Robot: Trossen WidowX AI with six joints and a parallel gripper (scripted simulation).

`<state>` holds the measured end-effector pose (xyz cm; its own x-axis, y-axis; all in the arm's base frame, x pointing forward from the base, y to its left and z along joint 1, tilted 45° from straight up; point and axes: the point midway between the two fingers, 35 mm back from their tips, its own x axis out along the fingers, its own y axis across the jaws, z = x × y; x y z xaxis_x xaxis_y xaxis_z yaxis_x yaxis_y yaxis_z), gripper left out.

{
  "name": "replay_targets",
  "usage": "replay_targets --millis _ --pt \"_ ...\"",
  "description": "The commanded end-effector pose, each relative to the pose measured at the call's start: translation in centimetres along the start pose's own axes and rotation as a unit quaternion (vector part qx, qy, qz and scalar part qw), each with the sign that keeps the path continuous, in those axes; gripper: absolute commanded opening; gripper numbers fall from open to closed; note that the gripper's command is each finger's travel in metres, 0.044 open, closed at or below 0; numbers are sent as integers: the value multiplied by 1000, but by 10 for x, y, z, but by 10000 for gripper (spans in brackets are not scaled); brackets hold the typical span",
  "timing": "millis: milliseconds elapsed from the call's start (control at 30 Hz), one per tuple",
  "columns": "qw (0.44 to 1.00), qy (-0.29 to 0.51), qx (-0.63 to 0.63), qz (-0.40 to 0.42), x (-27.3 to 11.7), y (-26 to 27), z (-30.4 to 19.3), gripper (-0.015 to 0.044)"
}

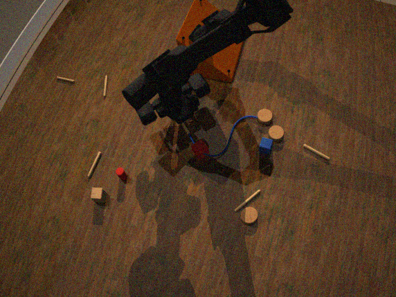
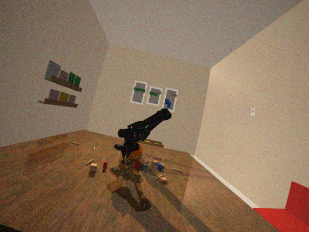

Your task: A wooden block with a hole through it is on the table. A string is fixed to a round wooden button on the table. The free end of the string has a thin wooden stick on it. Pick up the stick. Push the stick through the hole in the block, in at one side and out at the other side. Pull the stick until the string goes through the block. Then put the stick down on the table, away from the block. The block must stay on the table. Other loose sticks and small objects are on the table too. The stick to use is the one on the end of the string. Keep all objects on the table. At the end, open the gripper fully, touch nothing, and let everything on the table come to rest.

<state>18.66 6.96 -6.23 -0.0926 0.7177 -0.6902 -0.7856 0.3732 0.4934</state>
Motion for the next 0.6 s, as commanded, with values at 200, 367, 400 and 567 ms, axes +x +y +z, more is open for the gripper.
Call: replay_targets --millis 200,367,400,567 --pt "1000 0 -2 -3 -80 -2 3 210" --pt "1000 0 -2 -3 -80 -2 3 210" --pt "1000 -3 2 -5 -75 -4 4 236" --pt "1000 -3 2 -5 -75 -4 4 368"
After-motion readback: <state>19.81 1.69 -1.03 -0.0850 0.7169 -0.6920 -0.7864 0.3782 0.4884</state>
